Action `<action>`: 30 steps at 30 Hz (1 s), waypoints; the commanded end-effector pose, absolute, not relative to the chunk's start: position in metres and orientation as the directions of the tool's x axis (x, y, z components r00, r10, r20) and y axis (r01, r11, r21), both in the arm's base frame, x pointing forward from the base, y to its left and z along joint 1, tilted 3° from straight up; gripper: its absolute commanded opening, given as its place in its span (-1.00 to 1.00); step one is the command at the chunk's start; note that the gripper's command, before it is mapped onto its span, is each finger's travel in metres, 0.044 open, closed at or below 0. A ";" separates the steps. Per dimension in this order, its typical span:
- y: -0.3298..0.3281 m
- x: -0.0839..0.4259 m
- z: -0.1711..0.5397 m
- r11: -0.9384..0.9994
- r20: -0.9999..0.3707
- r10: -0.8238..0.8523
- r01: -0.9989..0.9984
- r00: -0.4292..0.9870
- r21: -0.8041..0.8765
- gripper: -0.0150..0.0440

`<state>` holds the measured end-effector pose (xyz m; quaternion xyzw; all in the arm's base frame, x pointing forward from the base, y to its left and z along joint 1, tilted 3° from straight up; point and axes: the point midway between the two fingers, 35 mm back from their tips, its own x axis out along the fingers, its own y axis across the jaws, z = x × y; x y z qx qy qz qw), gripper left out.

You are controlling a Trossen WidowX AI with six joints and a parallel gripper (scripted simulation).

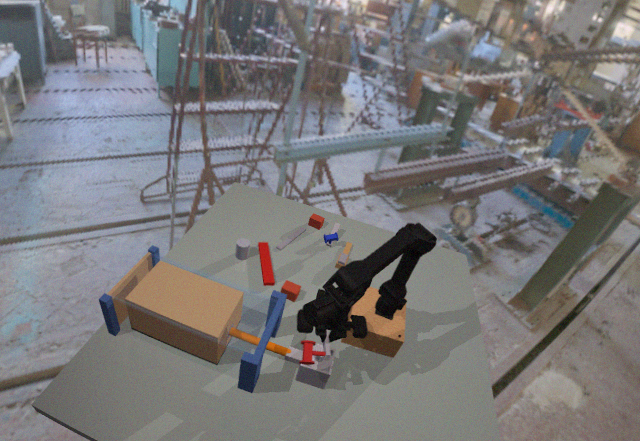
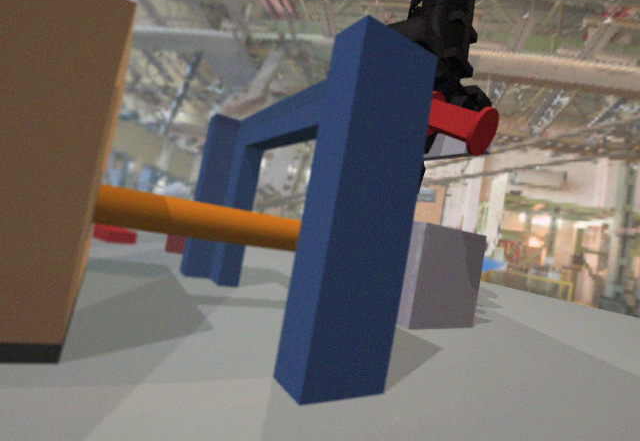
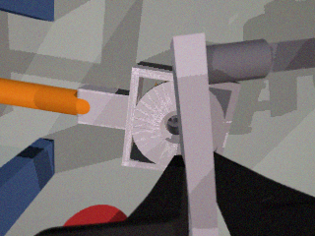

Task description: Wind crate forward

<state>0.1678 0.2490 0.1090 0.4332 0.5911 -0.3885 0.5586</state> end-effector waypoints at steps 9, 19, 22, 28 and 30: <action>0.248 0.170 0.110 0.306 -0.974 0.136 0.927 0.183 0.217 -0.49; 0.248 0.169 0.110 0.280 -0.928 0.179 0.887 0.328 0.367 -0.49; 0.248 0.169 0.110 0.271 -0.908 0.192 0.870 0.372 0.413 -0.49; 0.248 0.169 0.109 0.251 -0.864 0.215 0.829 0.456 0.500 -0.49; 0.248 0.169 0.109 0.242 -0.843 0.224 0.810 0.489 0.534 -0.49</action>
